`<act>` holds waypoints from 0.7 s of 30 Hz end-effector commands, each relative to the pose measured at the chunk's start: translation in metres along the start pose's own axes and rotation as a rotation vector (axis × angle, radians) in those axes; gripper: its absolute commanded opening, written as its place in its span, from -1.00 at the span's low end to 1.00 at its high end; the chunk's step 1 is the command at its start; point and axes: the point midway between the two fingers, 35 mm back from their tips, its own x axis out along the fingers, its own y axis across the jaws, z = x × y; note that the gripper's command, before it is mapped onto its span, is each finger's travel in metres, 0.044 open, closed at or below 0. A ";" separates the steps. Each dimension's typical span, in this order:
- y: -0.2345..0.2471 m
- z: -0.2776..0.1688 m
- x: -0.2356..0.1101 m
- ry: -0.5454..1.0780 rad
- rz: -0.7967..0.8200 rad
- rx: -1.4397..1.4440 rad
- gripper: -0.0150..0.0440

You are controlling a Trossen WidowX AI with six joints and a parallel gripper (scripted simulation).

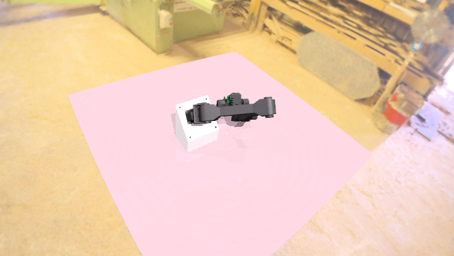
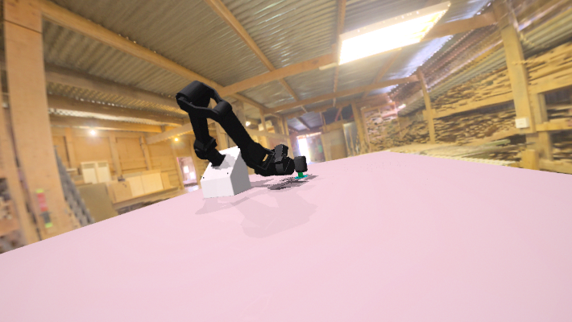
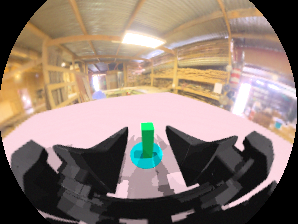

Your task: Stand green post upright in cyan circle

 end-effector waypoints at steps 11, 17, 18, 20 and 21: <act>-0.002 0.047 -0.004 -0.008 0.004 -0.008 0.86; 0.001 0.086 -0.009 -0.019 0.004 -0.009 0.86; 0.001 0.087 -0.009 -0.019 0.004 -0.009 0.86; 0.001 0.087 -0.009 -0.019 0.004 -0.009 0.86; 0.001 0.087 -0.007 -0.010 0.010 -0.002 0.86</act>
